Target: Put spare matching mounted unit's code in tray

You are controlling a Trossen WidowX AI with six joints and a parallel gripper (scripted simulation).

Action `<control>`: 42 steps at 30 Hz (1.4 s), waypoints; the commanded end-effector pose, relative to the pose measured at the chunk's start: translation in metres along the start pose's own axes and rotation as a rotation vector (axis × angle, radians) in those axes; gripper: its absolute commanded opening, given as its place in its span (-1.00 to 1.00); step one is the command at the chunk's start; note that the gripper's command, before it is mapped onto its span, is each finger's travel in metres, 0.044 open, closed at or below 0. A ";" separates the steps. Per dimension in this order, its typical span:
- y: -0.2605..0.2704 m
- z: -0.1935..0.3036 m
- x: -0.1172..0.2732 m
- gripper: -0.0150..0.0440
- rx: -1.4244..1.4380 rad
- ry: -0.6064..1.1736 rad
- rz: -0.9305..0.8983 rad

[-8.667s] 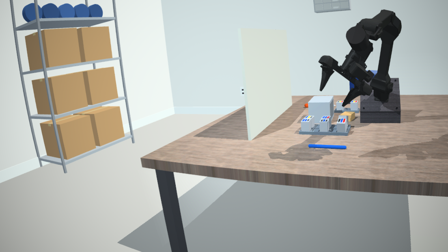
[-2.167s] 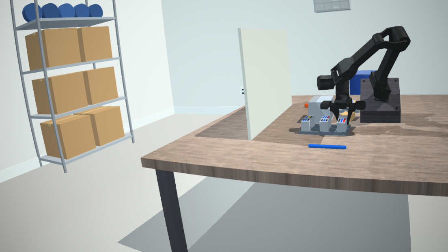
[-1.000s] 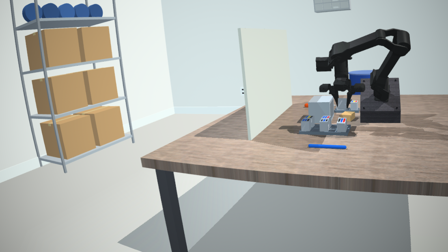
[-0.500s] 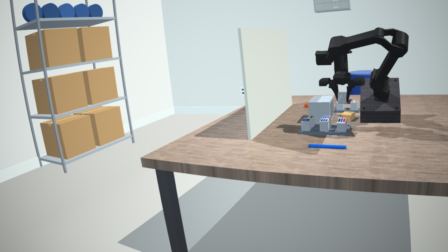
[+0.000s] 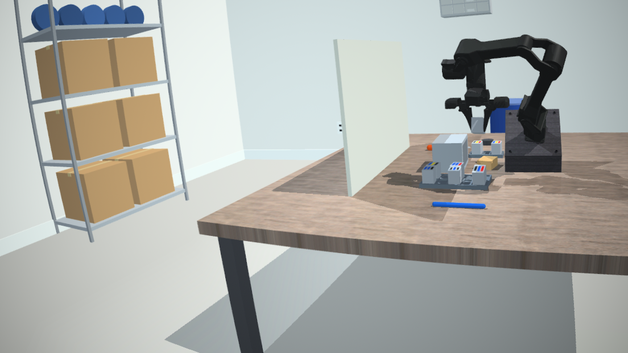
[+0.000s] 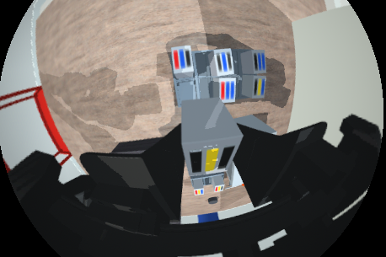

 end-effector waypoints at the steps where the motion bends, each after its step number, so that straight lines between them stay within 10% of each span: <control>1: -0.011 0.009 0.005 -0.49 -0.014 0.004 -0.002; 42: -0.112 0.160 0.039 -0.49 -0.008 0.033 0.004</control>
Point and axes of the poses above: the point midway between the two fingers, 35 mm back from their tips, its own x axis back along the fingers, its own y axis across the jaws, z = x × y, the point moved 9 cm from there along x, back along the fingers, and after that the axes turned 12 degrees about x, right-handed, at the moved point
